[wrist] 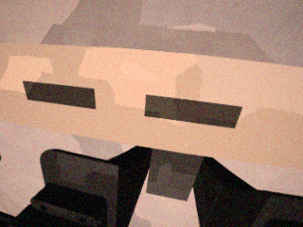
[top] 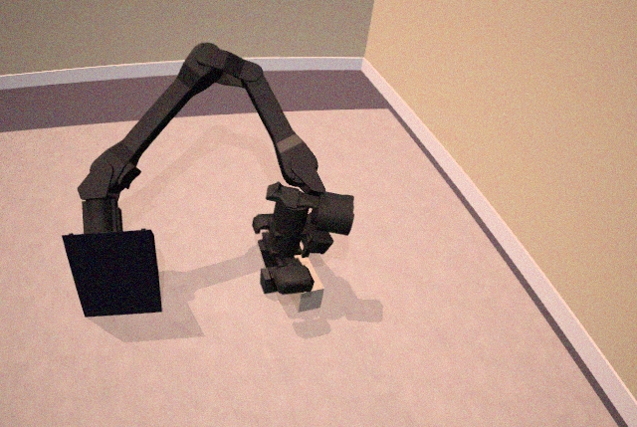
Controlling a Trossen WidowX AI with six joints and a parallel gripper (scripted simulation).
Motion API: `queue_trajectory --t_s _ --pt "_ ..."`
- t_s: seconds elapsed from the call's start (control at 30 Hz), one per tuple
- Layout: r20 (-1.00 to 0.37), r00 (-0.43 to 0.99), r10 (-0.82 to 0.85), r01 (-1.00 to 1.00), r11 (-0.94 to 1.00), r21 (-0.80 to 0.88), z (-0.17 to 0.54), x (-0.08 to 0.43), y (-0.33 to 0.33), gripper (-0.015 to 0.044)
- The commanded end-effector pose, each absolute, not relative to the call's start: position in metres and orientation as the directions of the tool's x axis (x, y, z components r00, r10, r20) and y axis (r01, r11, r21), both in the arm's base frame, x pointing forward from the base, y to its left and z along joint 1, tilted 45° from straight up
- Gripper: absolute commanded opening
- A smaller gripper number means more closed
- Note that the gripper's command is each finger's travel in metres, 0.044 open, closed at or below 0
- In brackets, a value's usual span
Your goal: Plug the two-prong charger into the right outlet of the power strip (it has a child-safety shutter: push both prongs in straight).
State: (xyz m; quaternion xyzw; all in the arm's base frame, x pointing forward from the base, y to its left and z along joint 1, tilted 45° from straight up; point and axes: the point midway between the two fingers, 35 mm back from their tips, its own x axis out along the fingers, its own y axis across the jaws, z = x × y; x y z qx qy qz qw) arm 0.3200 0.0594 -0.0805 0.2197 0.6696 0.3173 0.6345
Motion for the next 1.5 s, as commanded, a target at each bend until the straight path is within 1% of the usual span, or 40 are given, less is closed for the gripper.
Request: queue_trajectory --t_s 0.0,1.47 --pt "-0.714 -0.069 0.697 -0.14 0.702 0.698 -0.0793 0.3325 0.0616 0.0" --pt "-0.714 -0.069 0.696 -0.14 0.702 0.698 -0.0772 0.3282 0.0591 0.0"
